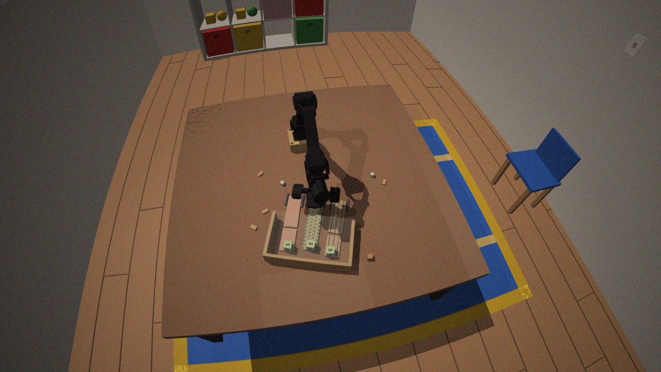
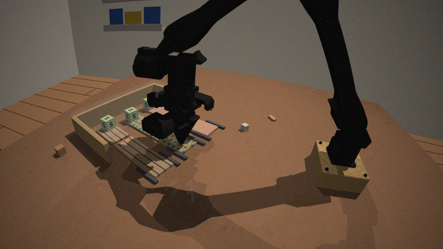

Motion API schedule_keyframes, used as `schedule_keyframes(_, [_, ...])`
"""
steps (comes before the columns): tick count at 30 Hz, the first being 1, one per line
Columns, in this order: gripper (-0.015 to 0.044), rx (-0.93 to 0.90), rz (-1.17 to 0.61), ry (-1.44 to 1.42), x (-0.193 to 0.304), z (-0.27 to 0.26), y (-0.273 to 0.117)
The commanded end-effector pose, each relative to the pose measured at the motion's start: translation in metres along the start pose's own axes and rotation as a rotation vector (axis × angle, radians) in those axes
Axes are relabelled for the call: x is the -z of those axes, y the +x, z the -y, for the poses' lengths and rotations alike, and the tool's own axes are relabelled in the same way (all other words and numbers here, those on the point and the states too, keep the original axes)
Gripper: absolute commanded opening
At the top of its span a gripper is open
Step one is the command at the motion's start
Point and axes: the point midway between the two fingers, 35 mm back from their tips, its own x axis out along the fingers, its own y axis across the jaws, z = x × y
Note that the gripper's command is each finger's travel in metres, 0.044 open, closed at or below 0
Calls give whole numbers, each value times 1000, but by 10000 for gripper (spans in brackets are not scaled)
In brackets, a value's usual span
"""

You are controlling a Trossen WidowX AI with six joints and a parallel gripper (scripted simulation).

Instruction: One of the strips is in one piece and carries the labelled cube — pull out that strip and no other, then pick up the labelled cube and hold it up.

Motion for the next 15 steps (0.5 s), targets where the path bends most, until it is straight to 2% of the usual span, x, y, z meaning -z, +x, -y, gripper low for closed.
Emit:
schedule_keyframes(1, [0,5,-12,3,10,0,3])
schedule_keyframes(15, [0,5,-14,3,31,0,4])
